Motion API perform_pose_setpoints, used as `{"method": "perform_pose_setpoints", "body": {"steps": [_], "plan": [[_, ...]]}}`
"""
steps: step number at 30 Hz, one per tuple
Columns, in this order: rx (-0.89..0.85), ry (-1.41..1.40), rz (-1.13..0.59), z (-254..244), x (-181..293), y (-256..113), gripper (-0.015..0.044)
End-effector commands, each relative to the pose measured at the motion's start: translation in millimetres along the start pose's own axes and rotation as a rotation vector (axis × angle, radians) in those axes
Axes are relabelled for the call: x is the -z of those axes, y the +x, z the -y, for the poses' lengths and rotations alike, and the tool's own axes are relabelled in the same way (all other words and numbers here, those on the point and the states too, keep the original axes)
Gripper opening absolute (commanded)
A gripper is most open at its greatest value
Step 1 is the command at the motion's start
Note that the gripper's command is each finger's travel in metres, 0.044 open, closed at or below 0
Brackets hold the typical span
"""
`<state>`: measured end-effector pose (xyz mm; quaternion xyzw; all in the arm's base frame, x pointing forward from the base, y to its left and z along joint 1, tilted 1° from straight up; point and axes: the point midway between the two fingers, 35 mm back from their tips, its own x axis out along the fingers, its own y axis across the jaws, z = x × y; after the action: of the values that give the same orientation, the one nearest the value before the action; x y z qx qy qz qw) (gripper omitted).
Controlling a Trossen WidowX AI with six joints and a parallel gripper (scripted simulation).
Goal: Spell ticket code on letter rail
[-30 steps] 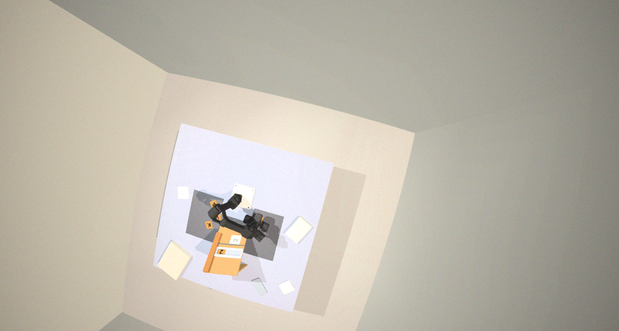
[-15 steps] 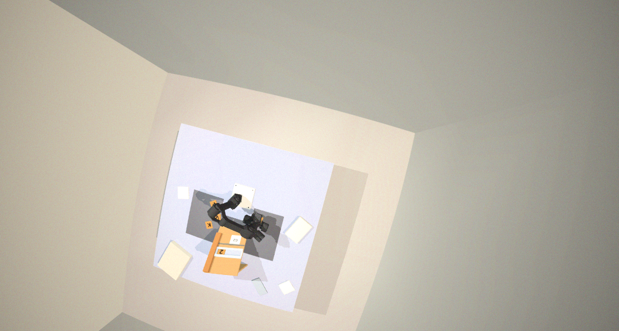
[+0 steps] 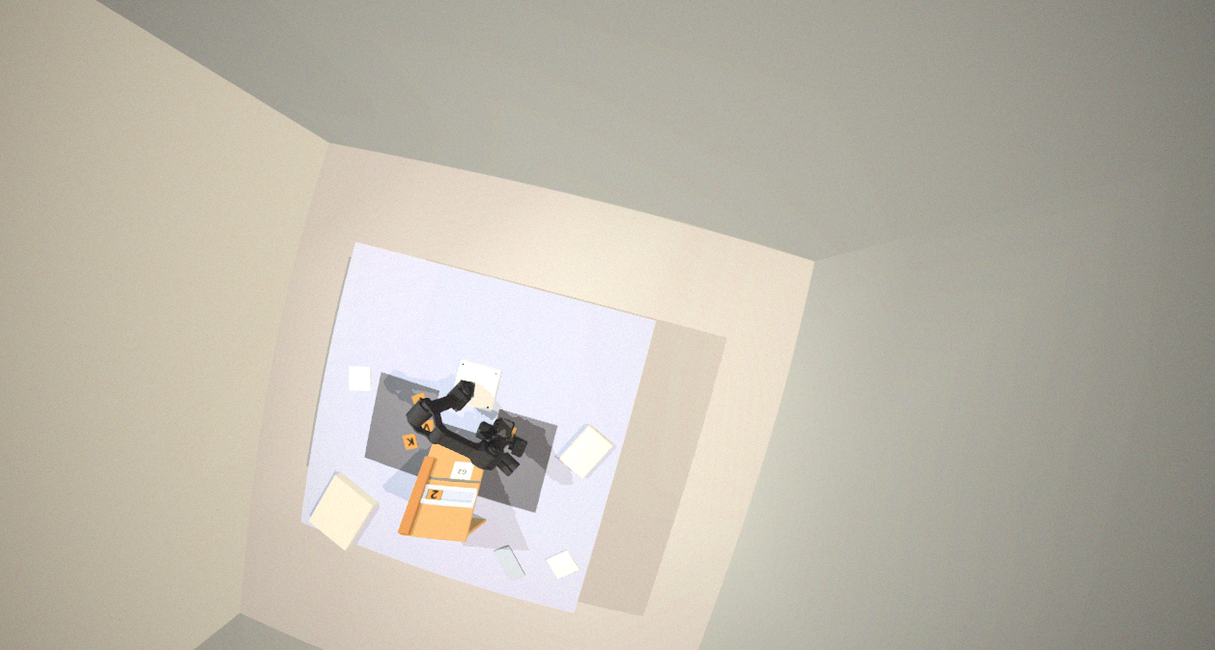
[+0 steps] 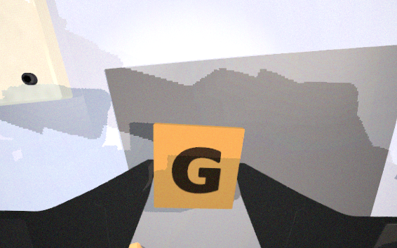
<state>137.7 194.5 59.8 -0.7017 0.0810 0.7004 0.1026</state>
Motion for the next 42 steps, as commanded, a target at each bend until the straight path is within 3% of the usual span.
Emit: {"method": "perform_pose_setpoints", "body": {"steps": [1, 42], "plan": [[0.02, 0.079, -0.025, 5, 6, -2, 0.0], [0.457, 1.333, -0.168, 55, 90, -47, 0.0]]}}
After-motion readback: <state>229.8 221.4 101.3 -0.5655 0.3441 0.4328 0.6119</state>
